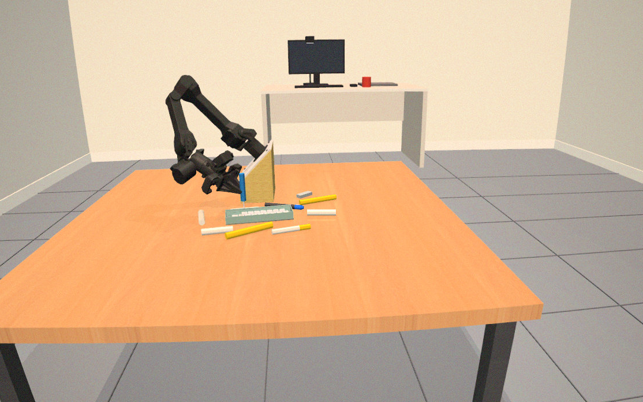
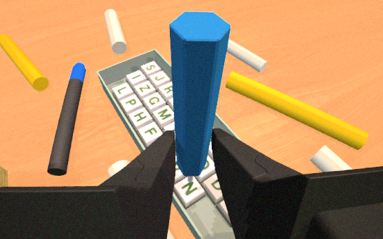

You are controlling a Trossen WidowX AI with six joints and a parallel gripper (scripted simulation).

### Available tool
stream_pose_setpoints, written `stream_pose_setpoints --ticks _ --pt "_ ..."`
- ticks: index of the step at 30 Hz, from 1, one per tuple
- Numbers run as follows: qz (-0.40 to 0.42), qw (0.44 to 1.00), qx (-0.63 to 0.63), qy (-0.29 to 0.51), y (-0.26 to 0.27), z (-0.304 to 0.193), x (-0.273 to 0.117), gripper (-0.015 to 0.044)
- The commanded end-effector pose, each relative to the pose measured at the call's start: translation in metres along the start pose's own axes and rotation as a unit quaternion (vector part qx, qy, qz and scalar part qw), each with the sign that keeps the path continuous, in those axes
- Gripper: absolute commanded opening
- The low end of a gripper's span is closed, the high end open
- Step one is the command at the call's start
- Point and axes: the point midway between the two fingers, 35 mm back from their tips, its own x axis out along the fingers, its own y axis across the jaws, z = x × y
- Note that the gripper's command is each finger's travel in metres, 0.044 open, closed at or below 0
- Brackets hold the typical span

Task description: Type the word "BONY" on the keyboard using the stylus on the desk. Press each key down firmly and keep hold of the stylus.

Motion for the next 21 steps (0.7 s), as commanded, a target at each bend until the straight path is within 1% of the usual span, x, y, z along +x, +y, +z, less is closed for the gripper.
stream_pose_setpoints --ticks 1,21 --pt "-0.001 1.0 -0.003 -0.002 -0.001 -0.001 0.001 0.0081" --pt "-0.001 1.0 -0.003 -0.002 0.0 -0.013 0.008 0.0081"
